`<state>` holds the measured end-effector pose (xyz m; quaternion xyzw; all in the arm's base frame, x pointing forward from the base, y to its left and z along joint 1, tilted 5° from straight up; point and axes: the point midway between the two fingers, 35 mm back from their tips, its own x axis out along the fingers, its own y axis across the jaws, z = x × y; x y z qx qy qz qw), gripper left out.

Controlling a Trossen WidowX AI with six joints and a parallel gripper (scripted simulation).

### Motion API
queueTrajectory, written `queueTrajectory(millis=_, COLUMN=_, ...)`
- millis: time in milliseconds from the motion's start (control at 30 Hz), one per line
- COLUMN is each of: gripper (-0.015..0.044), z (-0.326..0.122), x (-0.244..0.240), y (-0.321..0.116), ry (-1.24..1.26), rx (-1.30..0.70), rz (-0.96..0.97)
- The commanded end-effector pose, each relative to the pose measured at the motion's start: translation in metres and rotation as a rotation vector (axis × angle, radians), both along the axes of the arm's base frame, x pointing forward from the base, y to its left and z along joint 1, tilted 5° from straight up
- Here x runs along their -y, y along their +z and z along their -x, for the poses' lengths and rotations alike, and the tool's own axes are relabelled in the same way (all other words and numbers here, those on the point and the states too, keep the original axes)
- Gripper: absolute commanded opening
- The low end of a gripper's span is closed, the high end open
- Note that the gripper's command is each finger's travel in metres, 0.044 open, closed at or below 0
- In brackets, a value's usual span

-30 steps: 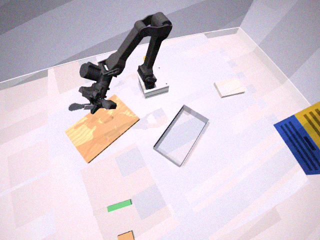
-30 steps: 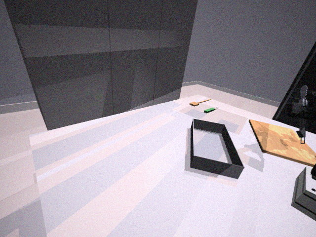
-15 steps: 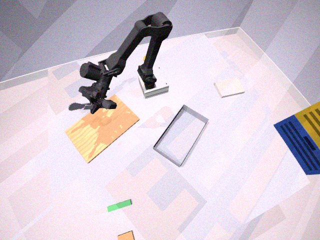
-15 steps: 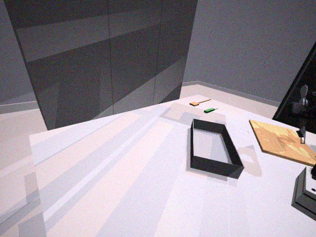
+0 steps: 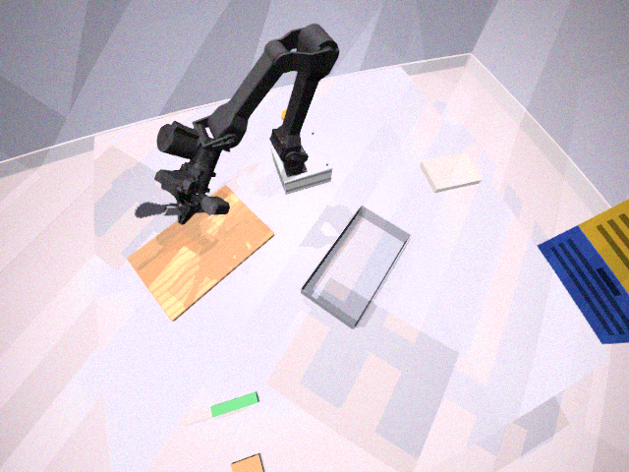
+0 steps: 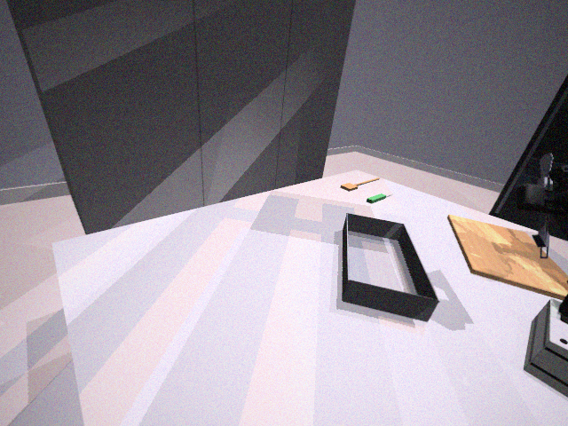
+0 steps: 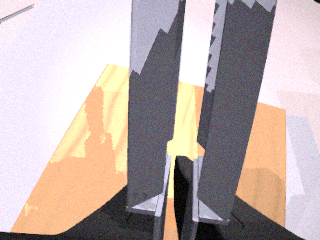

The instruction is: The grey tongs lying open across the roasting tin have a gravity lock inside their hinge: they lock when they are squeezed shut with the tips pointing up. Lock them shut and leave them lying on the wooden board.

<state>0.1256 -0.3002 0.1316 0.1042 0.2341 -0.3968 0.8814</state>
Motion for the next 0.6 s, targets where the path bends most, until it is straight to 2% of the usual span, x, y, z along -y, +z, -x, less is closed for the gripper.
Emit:
queueTrajectory(millis=0, gripper=-0.015, z=-0.002, x=0.003, y=0.001, ry=-0.002, rx=-0.003, rz=-0.019)
queueTrajectory(millis=567, gripper=-0.015, z=-0.011, x=0.022, y=-0.005, ry=-0.027, rx=-0.151, rz=-0.25)
